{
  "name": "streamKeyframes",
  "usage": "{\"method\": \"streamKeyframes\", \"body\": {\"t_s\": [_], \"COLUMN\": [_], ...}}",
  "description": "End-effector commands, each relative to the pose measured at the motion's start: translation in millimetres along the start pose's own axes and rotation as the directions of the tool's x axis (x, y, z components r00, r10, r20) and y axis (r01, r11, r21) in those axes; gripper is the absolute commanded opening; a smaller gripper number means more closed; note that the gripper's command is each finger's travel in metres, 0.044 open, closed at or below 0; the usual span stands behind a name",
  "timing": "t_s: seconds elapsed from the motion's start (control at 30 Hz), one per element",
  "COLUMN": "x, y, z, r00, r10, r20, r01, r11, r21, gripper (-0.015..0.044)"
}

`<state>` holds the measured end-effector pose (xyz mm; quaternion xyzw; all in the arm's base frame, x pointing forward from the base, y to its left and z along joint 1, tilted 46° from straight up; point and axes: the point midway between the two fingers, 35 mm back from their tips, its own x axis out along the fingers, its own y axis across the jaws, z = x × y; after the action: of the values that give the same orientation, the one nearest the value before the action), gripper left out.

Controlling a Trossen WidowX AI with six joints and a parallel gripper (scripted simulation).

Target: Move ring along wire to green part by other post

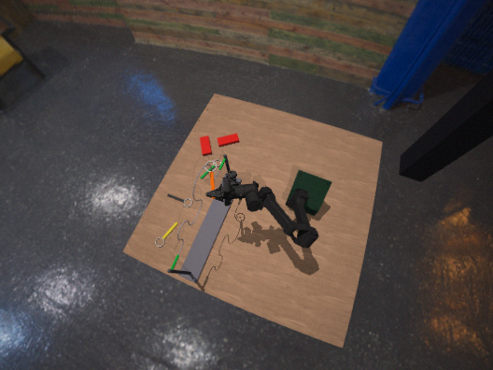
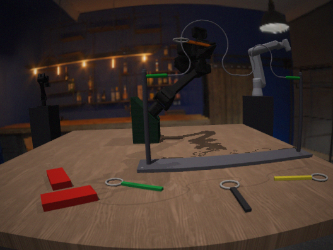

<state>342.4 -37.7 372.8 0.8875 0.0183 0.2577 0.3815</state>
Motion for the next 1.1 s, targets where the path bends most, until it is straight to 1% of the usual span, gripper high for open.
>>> {"method": "streamKeyframes", "body": {"t_s": [0.0, 0.5, 1.07], "x": [0, 1, 1], "y": [0, 6, 11], "z": [0, 0, 1], "r00": [1.0, 0.994, 0.978], "r10": [0.022, 0.108, 0.193], "r20": [0.006, 0.036, 0.084], "r01": [-0.022, -0.113, -0.211], "r11": [0.999, 0.973, 0.906], "r21": [0.042, 0.202, 0.367], "gripper": [-0.015, -0.015, -0.015]}}
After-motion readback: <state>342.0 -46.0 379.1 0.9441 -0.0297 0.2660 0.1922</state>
